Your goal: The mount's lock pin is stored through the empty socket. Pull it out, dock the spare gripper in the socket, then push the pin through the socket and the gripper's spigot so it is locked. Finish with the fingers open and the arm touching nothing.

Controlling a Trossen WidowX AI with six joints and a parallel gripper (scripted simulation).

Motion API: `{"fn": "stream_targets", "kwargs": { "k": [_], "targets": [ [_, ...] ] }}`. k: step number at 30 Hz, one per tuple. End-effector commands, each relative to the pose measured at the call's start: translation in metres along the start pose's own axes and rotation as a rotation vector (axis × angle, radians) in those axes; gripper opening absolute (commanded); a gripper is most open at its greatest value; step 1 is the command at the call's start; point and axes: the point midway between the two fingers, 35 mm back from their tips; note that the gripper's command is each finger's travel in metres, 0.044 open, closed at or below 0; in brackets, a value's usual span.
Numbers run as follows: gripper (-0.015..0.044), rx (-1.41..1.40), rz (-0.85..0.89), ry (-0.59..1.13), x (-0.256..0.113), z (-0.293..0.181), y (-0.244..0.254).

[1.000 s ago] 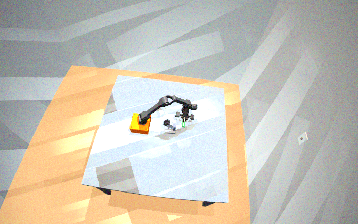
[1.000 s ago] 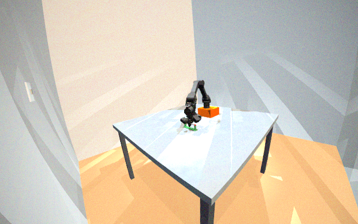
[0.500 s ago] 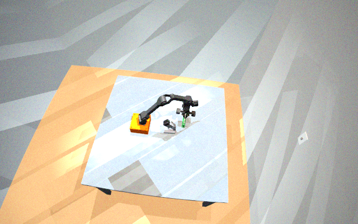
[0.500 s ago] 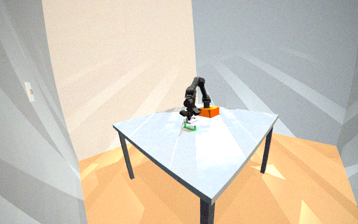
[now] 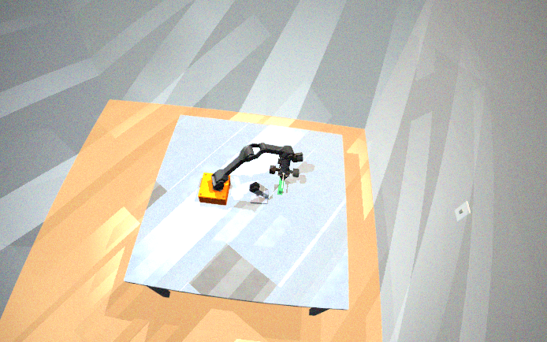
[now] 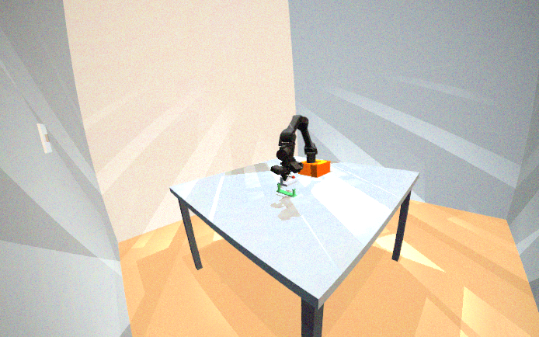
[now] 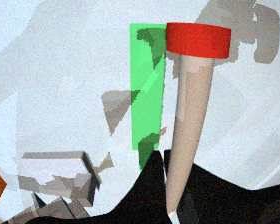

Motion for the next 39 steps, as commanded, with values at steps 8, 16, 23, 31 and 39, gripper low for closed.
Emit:
{"fn": "stream_targets", "kwargs": {
  "k": [8,16,23,31,39],
  "targets": [
    [0.0000,-0.007,0.001,0.001,-0.008,0.007,0.020],
    [0.0000,-0.022,-0.001,0.002,-0.015,0.013,0.040],
    [0.0000,-0.034,-0.003,0.003,-0.019,0.018,0.058],
    [0.0000,-0.049,-0.005,0.004,-0.023,0.022,0.079],
    [0.0000,-0.063,-0.007,0.005,-0.025,0.025,0.101]
  ]
}}
Point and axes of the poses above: the point midway between the two fingers, 35 mm back from their tips, its own x axis out along the fingers, its own y axis across the jaws, z = x × y, and after that the axes turned 14 degrees about -x, right-handed
